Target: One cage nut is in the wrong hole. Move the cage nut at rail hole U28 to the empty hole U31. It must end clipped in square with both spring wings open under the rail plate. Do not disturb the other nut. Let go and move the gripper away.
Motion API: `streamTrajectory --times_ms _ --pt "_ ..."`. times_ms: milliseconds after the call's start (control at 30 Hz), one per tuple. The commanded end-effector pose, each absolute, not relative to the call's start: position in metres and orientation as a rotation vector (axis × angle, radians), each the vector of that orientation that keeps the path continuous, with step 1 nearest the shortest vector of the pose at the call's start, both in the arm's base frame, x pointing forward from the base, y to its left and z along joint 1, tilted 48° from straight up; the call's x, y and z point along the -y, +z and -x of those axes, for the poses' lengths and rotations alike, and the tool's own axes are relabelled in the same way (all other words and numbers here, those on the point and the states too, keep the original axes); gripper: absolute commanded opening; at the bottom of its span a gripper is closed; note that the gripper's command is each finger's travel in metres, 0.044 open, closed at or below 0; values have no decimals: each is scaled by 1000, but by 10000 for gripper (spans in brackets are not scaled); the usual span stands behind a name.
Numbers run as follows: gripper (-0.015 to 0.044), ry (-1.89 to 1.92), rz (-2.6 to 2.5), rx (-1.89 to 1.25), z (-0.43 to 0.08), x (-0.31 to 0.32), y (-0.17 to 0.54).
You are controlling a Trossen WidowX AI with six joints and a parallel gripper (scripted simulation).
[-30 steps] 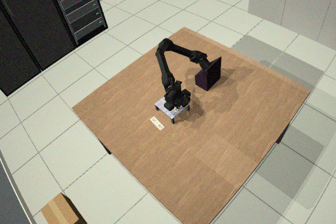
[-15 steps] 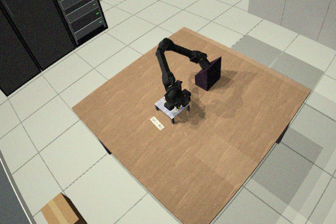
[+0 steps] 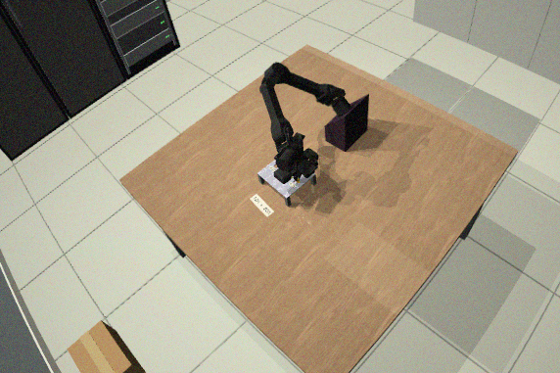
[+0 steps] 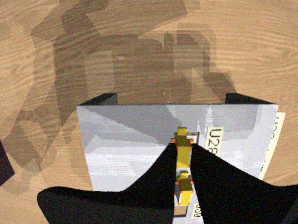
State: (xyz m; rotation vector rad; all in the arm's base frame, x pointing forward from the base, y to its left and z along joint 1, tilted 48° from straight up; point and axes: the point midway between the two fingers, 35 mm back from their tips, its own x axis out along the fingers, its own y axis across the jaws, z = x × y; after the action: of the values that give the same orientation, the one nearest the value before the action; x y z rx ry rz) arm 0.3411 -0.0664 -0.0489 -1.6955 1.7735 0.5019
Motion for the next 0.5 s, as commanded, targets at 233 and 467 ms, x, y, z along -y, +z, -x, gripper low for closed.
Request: streamTrajectory --times_ms 233,467 --pt "25 499 1713 -1763 -340 67 -49" --pt "25 494 1723 -1751 -339 67 -49"
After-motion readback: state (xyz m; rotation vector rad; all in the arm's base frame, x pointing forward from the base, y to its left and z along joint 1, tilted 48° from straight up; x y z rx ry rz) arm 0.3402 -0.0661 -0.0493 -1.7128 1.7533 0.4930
